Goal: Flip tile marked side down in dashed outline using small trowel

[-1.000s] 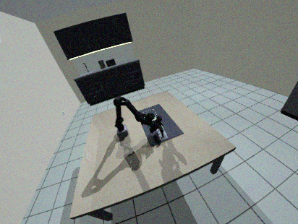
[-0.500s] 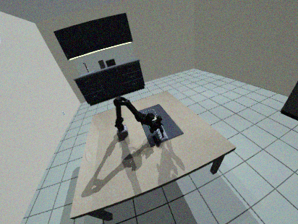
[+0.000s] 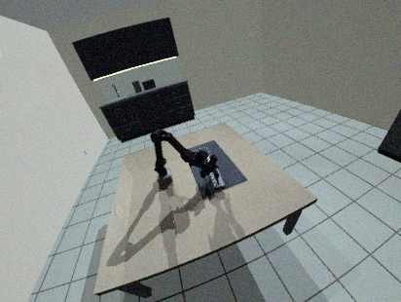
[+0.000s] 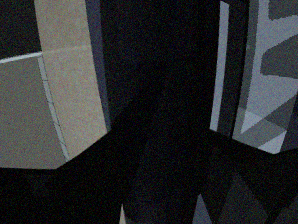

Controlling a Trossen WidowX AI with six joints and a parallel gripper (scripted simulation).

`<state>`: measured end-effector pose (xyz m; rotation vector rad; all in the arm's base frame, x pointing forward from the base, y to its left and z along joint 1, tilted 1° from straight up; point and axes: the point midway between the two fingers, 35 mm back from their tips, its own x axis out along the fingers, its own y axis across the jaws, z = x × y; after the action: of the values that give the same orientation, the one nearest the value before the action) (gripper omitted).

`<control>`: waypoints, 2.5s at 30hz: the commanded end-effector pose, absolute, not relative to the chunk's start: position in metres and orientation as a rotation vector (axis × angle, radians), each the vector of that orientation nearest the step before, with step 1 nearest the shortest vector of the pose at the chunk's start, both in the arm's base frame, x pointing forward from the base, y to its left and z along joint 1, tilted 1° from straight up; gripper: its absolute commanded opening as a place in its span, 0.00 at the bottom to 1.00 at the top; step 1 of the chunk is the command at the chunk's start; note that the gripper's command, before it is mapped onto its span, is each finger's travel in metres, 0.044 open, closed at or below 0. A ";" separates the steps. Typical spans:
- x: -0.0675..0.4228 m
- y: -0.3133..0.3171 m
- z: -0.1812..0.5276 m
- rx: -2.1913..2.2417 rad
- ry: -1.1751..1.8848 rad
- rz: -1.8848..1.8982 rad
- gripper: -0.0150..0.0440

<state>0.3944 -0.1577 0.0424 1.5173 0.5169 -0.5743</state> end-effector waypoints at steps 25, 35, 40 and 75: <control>0.394 -0.139 0.086 1.482 0.495 -0.543 0.25; 0.384 -0.095 0.079 1.423 0.509 -0.522 0.25; 0.376 -0.075 0.075 1.395 0.513 -0.509 0.25; 0.375 -0.068 0.034 1.387 0.515 -0.505 0.25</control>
<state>0.3738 -0.0676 0.0338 1.3889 0.5264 -0.5108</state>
